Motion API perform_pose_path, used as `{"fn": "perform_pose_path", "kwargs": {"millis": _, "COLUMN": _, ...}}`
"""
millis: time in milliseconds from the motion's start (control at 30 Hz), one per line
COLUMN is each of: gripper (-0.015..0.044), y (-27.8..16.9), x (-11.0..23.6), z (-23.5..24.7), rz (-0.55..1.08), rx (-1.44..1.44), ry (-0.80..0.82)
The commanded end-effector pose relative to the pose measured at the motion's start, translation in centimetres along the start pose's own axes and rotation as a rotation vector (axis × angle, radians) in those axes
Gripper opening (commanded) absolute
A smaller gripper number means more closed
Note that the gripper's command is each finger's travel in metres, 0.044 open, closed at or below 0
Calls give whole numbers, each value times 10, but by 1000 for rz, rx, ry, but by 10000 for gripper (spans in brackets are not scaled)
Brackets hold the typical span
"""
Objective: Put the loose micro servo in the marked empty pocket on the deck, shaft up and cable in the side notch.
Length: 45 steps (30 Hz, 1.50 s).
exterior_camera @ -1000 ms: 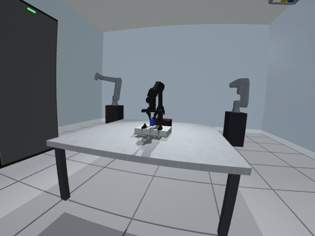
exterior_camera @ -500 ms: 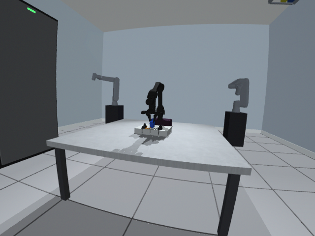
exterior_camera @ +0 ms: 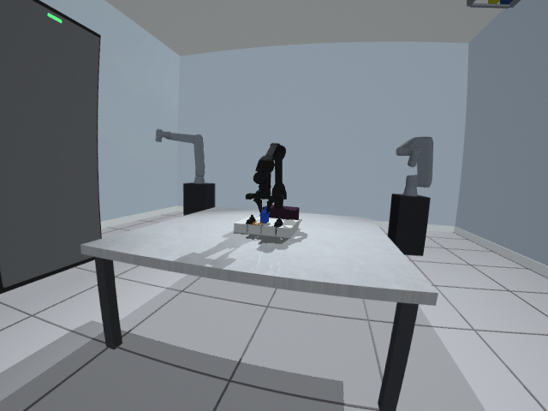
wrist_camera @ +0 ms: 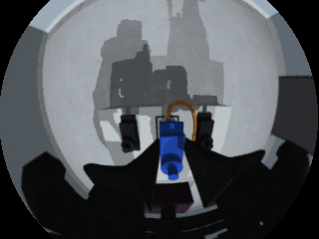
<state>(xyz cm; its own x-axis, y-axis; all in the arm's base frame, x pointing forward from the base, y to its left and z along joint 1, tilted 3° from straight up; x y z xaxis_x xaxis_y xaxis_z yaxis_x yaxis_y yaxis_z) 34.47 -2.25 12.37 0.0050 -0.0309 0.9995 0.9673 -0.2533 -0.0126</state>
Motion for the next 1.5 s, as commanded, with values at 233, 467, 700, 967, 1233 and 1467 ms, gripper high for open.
{"fn": "perform_pose_path", "kwargs": {"millis": 233, "gripper": 0, "y": 0, "x": -10, "z": 0, "rz": -1, "rx": 2, "ry": 3}}
{"fn": "perform_pose_path", "kwargs": {"millis": 467, "gripper": 0, "y": 0, "x": -15, "z": 0, "rz": -1, "rx": 2, "ry": 3}}
{"fn": "perform_pose_path", "kwargs": {"millis": 700, "gripper": 0, "y": 0, "x": -20, "z": 0, "rz": -1, "rx": 2, "ry": 3}}
{"fn": "perform_pose_path", "kwargs": {"millis": 967, "gripper": 0, "y": 0, "x": -27, "z": 0, "rz": -1, "rx": 2, "ry": 3}}
{"fn": "perform_pose_path", "kwargs": {"millis": 1233, "gripper": 0, "y": 0, "x": -34, "z": 0, "rz": -1, "rx": 2, "ry": 3}}
{"fn": "perform_pose_path", "kwargs": {"millis": 1467, "gripper": 0, "y": 0, "x": -40, "z": 0, "rz": -1, "rx": 2, "ry": 3}}
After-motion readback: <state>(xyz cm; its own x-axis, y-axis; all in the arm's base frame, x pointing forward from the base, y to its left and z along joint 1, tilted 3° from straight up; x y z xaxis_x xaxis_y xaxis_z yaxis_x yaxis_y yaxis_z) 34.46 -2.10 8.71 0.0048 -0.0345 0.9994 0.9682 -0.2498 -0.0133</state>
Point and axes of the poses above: the point midway between the two fingers, 35 mm back from their tips, its own x axis back along the fingers, its own z axis across the jaws, y = z × x, the point moved 8 cm from there along x, back along the fingers, and after that the axes turned 10 degrees about -x, right-handed, at the moved point
